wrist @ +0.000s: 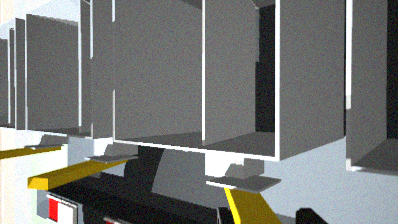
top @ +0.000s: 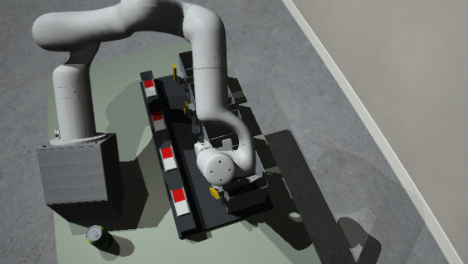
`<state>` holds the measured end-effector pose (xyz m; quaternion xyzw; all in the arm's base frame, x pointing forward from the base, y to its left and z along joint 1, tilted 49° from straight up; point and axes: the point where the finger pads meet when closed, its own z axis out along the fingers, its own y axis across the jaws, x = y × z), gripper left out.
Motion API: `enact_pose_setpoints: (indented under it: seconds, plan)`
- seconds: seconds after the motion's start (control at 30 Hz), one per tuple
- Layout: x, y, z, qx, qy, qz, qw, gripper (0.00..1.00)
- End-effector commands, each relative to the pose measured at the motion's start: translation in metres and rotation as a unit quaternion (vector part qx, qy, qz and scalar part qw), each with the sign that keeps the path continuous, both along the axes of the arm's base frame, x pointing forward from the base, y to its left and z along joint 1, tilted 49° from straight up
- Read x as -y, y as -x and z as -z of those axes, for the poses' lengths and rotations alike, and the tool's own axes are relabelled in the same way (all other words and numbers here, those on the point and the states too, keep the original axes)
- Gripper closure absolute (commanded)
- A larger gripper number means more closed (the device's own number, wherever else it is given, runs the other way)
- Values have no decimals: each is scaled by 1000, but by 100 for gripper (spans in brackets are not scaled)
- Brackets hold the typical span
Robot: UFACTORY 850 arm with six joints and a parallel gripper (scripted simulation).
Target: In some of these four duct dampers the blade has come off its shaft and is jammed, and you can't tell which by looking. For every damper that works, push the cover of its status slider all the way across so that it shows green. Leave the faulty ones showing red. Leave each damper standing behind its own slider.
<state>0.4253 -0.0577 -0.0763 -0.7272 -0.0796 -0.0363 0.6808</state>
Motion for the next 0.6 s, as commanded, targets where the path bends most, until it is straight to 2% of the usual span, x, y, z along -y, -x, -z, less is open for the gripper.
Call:
enact_pose_setpoints:
  seconds: [0.0, 0.33, 0.57]
  plan:
    - [19, -2, -2, 1, 0, 0, 1000, 61]
    - [40, -3, -3, 1, 0, 0, 1000, 61]
    - [44, -3, -3, 1, 0, 0, 1000, 61]
